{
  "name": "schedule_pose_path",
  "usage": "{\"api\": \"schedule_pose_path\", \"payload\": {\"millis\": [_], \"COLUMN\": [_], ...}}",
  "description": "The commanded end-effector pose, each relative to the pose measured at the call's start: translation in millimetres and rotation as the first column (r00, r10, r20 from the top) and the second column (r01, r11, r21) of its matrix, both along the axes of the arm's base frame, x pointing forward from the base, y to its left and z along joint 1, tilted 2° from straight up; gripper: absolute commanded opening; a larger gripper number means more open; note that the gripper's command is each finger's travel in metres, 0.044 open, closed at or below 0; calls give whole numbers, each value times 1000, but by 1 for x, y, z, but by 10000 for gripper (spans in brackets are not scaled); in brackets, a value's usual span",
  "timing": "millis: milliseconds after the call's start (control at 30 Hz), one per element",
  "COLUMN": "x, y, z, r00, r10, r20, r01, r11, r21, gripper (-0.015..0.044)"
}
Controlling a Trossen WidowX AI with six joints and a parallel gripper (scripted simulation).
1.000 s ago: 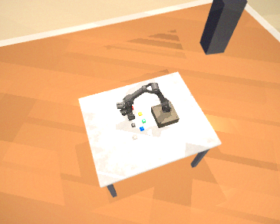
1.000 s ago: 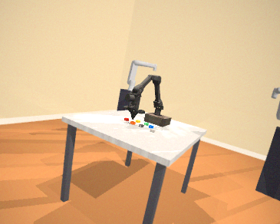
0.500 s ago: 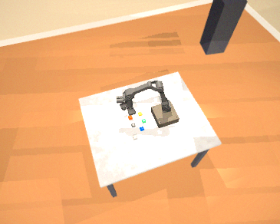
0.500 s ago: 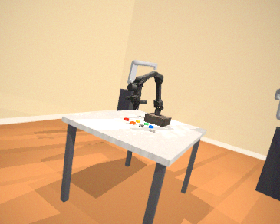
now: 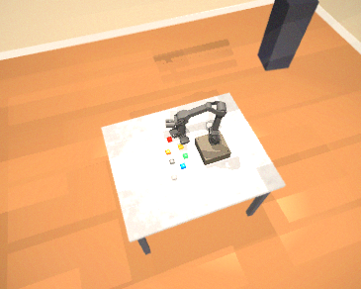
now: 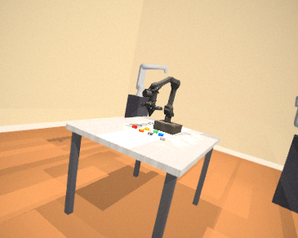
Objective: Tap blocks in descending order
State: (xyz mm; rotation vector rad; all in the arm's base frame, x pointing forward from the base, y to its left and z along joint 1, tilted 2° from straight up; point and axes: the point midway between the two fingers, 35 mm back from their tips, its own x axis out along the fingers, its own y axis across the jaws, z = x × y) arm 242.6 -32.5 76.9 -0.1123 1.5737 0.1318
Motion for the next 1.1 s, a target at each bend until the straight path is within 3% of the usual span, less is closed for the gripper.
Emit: {"api": "schedule_pose_path", "payload": {"millis": [0, 133, 1067], "x": [-2, -6, -7], "y": [-1, 0, 0], "z": [-36, -75, -106], "r00": [1000, 1000, 1000], "r10": [3, 3, 3], "r20": [-2, -2, -2], "r01": [-3, -3, -3], "r11": [1000, 1000, 1000], "r21": [-4, -4, -4], "gripper": [20, 20, 20]}}
